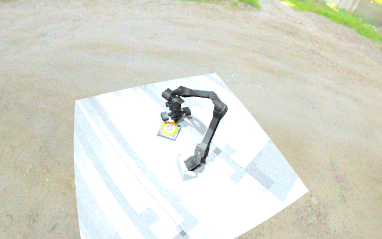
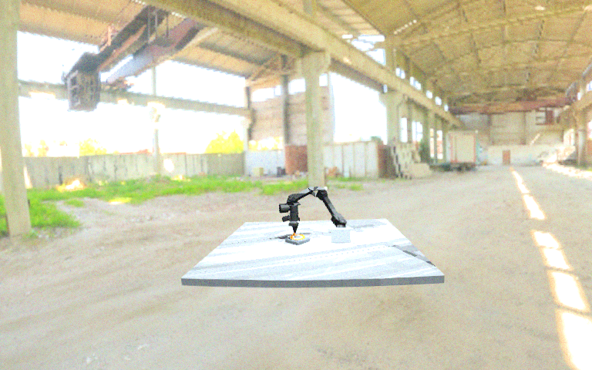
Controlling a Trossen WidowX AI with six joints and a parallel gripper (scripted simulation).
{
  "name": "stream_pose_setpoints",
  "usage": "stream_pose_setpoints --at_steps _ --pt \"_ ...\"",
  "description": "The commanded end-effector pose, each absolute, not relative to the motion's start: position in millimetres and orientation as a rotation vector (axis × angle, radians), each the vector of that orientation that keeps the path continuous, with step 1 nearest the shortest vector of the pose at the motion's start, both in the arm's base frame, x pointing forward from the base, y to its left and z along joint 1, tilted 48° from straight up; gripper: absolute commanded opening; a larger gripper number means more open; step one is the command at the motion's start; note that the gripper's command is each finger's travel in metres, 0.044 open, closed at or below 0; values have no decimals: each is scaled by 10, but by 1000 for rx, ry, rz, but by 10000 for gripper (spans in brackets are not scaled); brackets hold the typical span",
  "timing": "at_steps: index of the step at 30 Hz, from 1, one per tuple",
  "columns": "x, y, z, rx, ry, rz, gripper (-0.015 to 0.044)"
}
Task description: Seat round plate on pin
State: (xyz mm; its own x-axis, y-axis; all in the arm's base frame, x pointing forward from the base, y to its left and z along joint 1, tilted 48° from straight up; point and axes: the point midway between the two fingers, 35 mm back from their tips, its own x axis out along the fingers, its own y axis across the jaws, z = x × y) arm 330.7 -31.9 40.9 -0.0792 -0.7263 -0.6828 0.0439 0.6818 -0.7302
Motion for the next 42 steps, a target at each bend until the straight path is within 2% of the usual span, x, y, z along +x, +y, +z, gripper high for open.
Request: stream_pose_setpoints --at_steps 1,19,29,42 --pt "3330 -312 370 -595 1540 -698 0" --pt "3407 -286 323 -594 1539 -698 0" --pt "3434 1 624 -593 1540 -697 0" --pt "3431 -46 576 -601 1536 -692 0"
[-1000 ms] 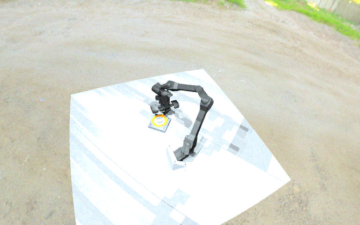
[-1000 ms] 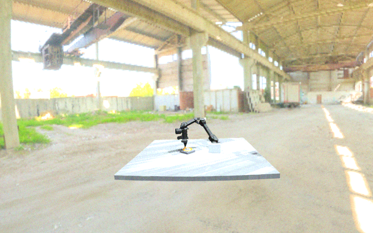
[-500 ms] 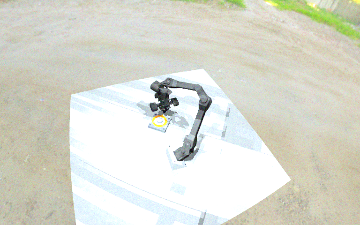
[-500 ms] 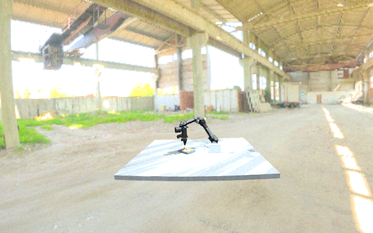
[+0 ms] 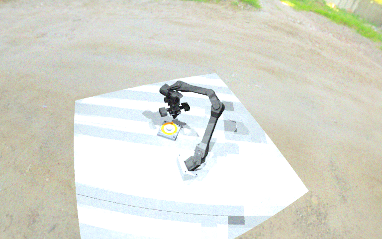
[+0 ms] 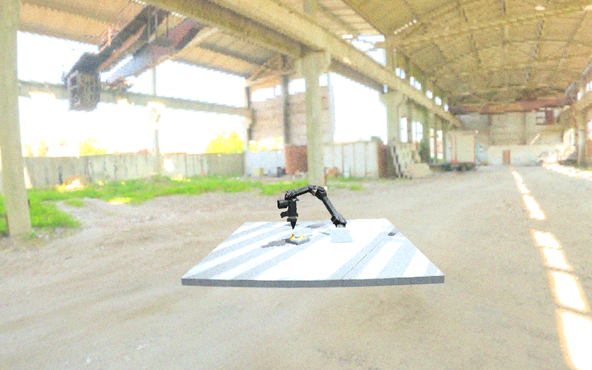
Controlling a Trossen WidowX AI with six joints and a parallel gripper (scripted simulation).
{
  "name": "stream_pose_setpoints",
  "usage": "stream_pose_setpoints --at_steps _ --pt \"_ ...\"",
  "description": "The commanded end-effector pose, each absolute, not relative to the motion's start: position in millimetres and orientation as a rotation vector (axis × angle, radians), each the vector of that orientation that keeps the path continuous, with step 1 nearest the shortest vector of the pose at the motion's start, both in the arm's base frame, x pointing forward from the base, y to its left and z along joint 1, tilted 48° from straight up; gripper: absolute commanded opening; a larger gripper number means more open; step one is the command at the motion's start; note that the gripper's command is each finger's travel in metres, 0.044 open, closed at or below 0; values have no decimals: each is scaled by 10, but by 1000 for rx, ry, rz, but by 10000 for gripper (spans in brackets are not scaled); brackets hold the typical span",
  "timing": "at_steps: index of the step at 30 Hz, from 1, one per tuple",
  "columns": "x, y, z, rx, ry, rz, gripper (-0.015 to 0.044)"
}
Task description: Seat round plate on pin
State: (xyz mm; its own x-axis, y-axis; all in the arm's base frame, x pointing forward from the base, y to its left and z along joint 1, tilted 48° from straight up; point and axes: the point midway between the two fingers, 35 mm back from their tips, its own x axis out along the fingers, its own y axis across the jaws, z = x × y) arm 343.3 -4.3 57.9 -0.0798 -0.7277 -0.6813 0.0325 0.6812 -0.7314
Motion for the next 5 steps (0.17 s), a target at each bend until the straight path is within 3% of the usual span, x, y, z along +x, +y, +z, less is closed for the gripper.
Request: stream_pose_setpoints --at_steps 1,5 --pt "3431 -46 576 -601 1536 -692 0" --pt "3431 -46 576 -601 1536 -692 0"
